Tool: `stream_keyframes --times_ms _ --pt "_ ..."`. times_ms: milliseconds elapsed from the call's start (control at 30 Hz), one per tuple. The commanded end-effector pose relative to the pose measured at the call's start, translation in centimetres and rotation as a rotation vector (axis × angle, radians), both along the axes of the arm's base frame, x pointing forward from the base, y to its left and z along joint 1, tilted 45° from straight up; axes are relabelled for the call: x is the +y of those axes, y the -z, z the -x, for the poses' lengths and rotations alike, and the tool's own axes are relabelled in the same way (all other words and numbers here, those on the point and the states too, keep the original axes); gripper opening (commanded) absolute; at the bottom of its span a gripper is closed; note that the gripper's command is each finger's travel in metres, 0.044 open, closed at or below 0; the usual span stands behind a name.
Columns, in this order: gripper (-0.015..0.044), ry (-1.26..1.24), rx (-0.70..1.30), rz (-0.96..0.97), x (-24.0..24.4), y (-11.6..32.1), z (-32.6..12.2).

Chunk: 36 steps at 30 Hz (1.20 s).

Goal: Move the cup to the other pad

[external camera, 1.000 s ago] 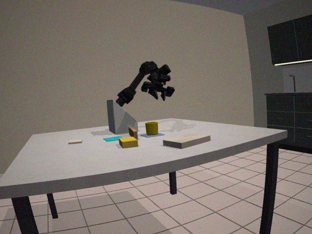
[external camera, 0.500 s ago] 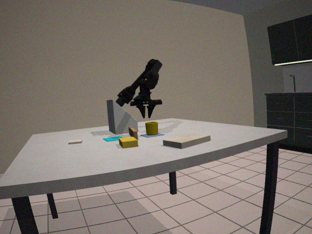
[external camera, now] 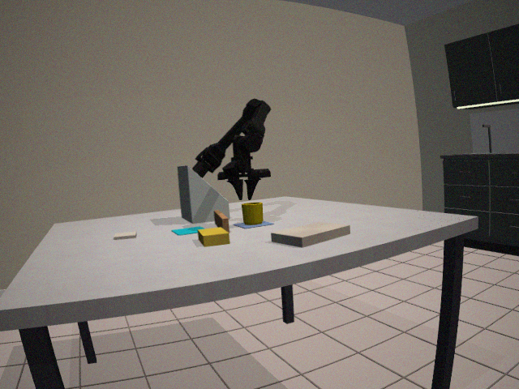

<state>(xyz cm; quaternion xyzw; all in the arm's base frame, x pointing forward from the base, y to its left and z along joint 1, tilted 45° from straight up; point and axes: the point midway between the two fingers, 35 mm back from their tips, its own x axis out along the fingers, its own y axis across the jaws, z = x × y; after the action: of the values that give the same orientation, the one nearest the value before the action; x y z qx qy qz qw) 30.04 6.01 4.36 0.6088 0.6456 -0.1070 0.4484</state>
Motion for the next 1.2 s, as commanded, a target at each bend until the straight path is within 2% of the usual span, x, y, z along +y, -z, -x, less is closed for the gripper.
stream_keyframes --times_ms 0,1067,1167 --pt "0.0166 0.002 0.012 -0.005 0.5 0.6 0.2" --pt "0.0166 0.002 0.012 -0.010 3.7 3.7 -0.2" --pt "0.0147 -0.002 0.003 -0.013 3.6 3.4 -0.4"
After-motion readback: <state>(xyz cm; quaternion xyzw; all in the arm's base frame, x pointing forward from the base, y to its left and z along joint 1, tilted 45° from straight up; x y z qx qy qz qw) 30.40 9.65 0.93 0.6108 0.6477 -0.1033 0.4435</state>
